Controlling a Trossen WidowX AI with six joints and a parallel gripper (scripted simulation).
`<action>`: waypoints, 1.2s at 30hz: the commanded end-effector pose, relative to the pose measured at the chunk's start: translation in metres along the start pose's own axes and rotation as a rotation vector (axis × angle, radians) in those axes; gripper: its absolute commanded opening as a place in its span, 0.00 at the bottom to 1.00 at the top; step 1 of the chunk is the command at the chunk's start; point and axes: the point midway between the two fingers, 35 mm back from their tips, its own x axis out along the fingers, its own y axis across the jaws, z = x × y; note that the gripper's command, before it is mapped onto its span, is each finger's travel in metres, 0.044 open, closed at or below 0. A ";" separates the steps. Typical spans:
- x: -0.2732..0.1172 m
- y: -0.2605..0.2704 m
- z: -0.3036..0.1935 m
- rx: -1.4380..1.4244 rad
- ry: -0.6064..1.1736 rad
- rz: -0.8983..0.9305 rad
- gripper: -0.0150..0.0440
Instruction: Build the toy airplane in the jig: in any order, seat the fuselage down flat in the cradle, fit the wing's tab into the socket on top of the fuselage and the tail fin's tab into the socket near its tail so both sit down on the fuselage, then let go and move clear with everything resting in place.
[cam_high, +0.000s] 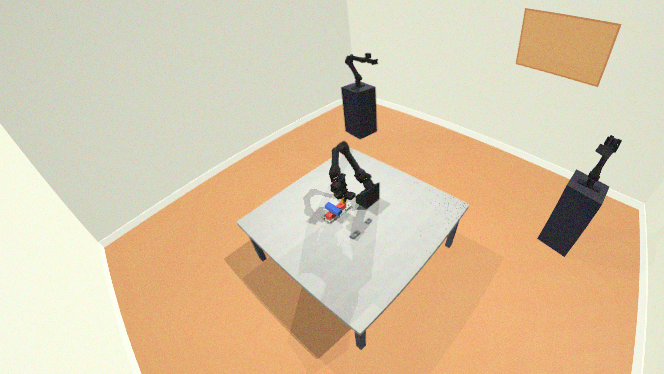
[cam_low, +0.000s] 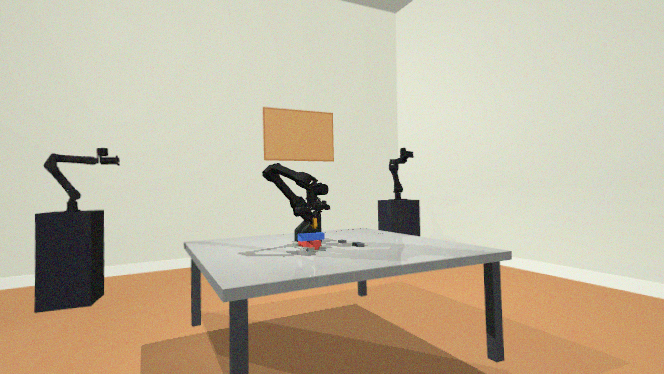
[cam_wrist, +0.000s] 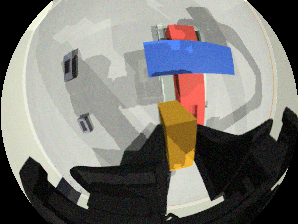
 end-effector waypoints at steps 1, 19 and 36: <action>0.003 -0.013 -0.004 0.004 -0.003 -0.014 0.25; 0.012 -0.048 -0.022 0.023 0.013 -0.049 0.36; 0.012 -0.048 -0.022 0.023 0.013 -0.049 0.36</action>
